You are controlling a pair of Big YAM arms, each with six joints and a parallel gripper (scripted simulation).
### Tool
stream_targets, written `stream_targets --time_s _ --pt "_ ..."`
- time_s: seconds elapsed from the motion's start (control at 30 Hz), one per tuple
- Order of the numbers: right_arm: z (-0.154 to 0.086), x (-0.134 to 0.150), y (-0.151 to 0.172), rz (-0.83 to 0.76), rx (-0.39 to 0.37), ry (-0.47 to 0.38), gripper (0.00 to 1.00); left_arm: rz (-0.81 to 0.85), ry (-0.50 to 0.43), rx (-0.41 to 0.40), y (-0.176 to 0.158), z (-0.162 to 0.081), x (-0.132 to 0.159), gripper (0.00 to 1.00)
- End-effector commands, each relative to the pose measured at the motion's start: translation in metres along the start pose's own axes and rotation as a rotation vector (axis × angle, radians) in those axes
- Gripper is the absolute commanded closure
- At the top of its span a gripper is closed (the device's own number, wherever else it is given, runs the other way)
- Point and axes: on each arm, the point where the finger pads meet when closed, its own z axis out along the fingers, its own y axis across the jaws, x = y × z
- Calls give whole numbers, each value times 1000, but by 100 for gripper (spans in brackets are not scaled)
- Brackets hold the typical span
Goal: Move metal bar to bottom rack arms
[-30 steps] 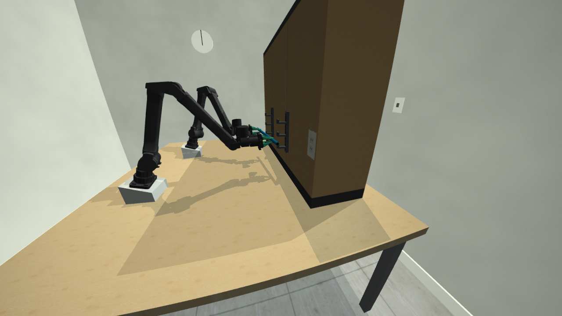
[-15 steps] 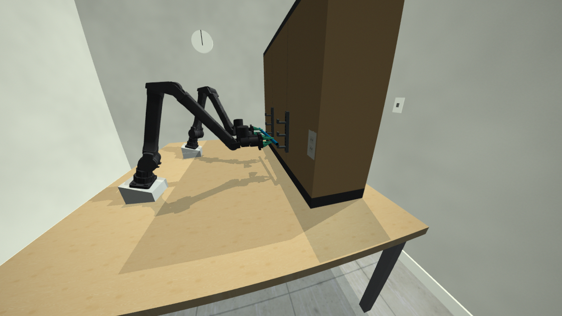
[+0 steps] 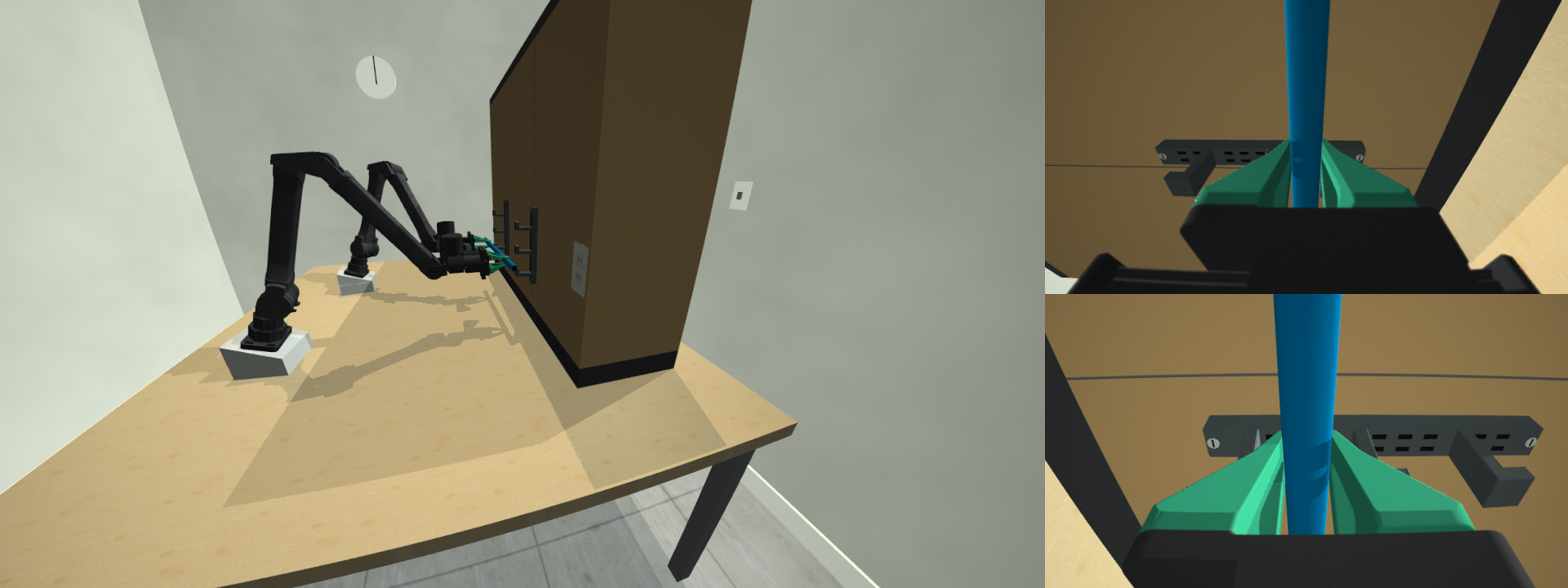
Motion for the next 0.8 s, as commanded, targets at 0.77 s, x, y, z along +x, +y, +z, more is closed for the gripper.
stream_targets --time_s 0.77 --pt "15 2 -42 34 69 6 100 -43 57 -82 44 40 16 100"
